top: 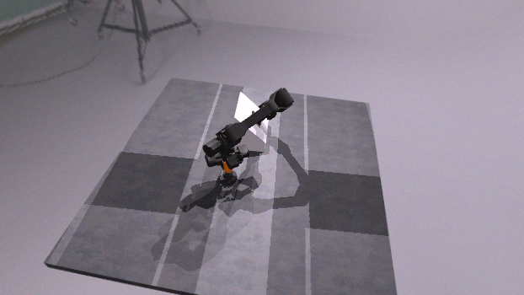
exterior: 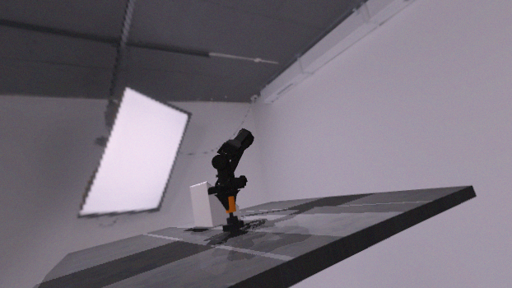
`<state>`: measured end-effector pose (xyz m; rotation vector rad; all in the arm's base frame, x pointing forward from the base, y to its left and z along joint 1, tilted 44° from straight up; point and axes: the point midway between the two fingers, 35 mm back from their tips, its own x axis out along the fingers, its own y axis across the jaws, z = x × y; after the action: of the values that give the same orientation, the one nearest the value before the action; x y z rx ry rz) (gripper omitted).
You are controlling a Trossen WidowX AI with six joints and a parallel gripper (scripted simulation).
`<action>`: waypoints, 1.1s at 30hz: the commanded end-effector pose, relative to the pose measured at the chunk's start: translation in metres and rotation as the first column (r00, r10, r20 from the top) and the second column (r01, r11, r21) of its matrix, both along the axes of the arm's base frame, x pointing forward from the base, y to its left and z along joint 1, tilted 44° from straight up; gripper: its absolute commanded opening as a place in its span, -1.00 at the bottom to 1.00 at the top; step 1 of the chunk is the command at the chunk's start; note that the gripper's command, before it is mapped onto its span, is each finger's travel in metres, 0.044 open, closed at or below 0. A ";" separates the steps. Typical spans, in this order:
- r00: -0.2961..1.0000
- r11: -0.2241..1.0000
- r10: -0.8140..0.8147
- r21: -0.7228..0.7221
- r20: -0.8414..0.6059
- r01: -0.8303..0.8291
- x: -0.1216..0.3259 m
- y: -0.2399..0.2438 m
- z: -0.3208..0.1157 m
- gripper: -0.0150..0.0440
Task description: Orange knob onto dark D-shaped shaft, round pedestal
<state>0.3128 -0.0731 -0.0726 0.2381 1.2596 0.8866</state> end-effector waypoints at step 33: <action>0.995 0.998 0.070 -0.012 0.077 -0.069 0.001 -0.005 0.001 -0.49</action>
<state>0.3154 -0.0757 -0.0761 0.1583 1.2098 0.9446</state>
